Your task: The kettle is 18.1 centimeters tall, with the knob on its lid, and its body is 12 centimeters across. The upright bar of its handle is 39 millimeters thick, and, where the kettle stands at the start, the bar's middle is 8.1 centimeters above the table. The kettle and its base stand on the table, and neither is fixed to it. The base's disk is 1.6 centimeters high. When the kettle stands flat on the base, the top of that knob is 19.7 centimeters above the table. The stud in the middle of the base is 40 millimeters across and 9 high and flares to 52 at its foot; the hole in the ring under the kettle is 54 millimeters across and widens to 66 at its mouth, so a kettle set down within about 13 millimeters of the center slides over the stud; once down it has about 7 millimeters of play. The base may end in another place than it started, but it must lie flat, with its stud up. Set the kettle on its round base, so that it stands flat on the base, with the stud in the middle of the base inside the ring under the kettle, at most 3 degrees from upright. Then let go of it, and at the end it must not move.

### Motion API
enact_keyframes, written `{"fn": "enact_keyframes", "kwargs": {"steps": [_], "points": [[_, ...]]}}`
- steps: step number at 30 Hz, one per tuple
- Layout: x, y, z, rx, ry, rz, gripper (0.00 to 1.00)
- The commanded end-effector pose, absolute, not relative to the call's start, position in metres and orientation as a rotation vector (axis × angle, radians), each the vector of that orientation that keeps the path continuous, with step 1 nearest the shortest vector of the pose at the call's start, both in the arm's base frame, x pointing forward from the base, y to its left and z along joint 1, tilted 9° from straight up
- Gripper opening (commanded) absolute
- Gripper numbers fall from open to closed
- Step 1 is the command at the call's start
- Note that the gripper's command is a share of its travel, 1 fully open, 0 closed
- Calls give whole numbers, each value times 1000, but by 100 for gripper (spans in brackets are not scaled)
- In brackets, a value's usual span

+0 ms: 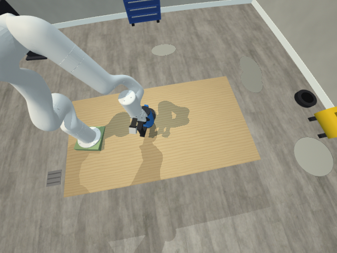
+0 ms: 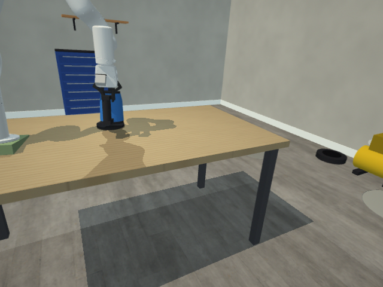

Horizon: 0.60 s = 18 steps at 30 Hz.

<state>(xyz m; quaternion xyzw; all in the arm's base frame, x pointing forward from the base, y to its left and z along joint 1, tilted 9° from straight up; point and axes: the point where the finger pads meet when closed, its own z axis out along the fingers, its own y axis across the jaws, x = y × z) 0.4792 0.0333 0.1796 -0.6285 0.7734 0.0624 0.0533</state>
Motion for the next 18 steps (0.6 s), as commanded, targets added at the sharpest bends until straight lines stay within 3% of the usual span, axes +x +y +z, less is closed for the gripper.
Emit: {"fn": "enact_keyframes", "kwargs": {"steps": [1, 18], "points": [[478, 48, 183, -1909, 2350, 186, 0], [472, 79, 188, -1909, 2350, 186, 0]]}}
